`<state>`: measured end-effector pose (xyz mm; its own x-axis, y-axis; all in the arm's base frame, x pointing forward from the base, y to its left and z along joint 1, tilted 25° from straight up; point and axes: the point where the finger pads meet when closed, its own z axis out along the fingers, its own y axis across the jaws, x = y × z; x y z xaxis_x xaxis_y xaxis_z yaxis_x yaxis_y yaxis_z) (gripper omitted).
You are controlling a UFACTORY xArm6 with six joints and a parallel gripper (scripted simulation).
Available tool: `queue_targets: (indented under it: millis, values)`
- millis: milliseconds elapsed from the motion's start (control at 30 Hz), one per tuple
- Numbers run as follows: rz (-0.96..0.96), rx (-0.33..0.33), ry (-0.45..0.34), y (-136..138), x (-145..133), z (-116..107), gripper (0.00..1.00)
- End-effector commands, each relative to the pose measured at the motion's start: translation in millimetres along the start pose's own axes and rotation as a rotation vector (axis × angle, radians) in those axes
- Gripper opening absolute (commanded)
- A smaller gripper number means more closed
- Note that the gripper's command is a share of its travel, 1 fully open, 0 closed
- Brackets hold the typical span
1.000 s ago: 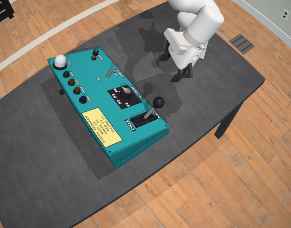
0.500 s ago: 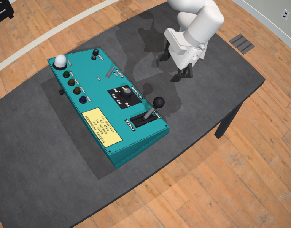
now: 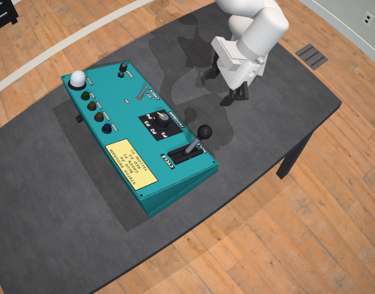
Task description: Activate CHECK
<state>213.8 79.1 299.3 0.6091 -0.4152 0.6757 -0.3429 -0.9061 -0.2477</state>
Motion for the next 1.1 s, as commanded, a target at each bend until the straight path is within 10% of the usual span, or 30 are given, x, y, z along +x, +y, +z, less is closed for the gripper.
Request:
queue_targets:
  millis: [0,1067]
  values:
    - [0.002,0.002,0.0,0,1,-1,1.0]
    - [0.011,0.027,-0.041,-8,-13,-5,1.0]
